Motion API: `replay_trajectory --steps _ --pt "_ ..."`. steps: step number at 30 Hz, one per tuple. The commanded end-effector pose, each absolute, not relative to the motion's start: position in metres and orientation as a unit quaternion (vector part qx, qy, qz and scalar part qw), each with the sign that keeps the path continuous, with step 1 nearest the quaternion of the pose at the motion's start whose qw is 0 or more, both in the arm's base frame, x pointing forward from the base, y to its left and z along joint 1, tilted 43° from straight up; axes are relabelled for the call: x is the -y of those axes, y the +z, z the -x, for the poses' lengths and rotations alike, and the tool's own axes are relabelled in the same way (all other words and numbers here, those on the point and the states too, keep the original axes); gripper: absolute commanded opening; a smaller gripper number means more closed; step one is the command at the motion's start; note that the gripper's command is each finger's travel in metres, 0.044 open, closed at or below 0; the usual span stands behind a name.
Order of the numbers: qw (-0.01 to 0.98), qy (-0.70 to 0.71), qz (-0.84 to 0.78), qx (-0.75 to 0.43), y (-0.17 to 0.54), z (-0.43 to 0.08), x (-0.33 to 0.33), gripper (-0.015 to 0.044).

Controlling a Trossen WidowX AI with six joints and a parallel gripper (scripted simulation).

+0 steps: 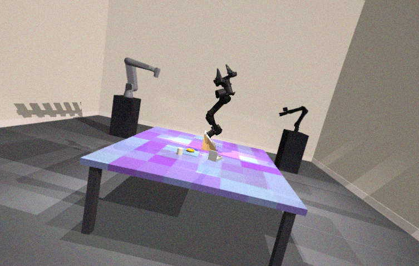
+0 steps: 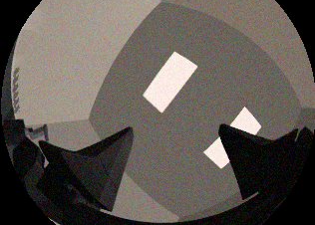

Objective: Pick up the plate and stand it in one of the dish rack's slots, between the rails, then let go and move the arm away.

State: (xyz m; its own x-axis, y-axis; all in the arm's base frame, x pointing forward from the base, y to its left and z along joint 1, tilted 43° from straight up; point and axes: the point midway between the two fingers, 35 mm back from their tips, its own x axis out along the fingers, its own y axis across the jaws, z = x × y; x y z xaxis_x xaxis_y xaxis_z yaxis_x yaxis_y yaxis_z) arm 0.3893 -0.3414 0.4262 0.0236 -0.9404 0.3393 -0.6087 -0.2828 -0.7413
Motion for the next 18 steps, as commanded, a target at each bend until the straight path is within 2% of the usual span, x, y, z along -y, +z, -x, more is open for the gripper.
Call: replay_trajectory --steps 1,10,18 --pt "0.2 -0.414 0.685 -0.564 0.428 -0.387 0.342 0.04" --pt "0.152 -0.508 0.62 -0.579 0.499 -0.283 0.367 0.04" --pt "0.089 -0.589 0.551 -0.584 0.558 -0.18 0.361 0.04"
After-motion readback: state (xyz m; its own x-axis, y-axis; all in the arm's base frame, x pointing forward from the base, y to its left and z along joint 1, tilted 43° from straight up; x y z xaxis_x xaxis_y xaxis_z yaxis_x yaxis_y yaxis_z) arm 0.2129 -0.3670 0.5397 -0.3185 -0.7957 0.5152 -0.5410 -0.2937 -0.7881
